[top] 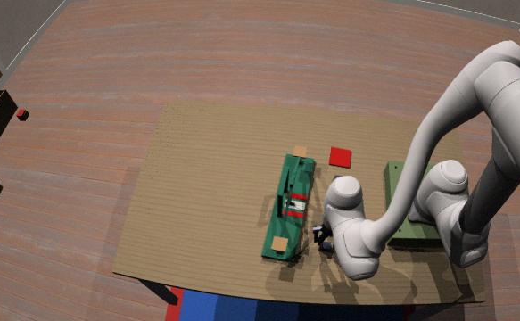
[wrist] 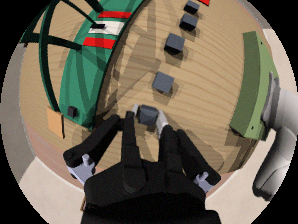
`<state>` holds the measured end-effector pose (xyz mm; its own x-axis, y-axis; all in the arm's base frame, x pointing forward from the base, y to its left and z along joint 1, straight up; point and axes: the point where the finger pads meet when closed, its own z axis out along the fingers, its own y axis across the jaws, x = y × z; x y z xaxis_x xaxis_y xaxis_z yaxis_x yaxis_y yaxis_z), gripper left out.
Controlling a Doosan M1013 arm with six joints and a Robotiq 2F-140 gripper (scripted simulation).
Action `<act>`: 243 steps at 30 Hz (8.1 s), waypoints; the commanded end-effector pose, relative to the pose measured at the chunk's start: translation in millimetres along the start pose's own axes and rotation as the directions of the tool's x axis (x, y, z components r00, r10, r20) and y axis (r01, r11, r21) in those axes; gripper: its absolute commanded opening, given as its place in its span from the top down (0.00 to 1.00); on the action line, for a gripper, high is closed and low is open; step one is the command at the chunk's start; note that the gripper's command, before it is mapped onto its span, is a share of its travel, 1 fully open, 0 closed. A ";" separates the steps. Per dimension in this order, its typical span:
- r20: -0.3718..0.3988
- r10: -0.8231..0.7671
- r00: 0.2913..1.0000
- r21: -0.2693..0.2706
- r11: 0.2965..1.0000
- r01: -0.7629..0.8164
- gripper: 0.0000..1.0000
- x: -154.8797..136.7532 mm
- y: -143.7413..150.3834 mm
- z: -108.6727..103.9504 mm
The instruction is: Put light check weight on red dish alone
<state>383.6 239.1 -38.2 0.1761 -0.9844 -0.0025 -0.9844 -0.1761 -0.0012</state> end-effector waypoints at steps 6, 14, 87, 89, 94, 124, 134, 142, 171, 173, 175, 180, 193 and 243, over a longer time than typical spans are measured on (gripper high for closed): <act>0.000 0.001 1.000 0.003 1.000 -0.001 0.65 -0.6 0.4 1.7; 0.000 0.001 1.000 0.003 1.000 -0.001 0.65 -0.6 0.4 1.7; 0.000 0.001 1.000 0.003 1.000 -0.001 0.76 -0.6 0.6 -63.4; 0.000 0.001 1.000 0.003 1.000 -0.001 0.76 -0.6 0.6 -67.1; 0.000 0.001 1.000 0.003 1.000 -0.001 0.76 -0.6 0.6 -68.3; 0.000 0.099 0.995 0.003 0.995 -0.099 0.76 -41.4 -1.4 -142.1; 0.000 0.099 0.995 0.003 0.995 -0.099 0.76 -50.6 -1.8 -158.8; 0.000 0.099 0.995 0.003 0.995 -0.099 0.76 -41.0 -134.0 -161.5; 0.000 0.099 0.995 0.003 0.995 -0.099 0.76 -33.8 -170.3 -147.1; 0.000 0.099 0.995 0.003 0.995 -0.099 0.76 -33.8 -170.4 -141.4; 0.000 0.099 0.995 0.003 0.995 -0.099 0.76 -33.8 -170.5 -135.0; 0.000 0.099 0.995 0.003 0.995 -0.099 0.76 -33.7 -170.8 -118.1; 0.000 0.099 0.995 0.003 0.995 -0.099 0.76 -33.7 -171.2 -94.7; 0.000 0.098 0.995 0.003 0.995 -0.098 0.76 -32.8 -171.7 -93.4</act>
<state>545.2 302.8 57.4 0.0756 -0.9971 -0.0008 -0.9971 -0.0756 -0.0016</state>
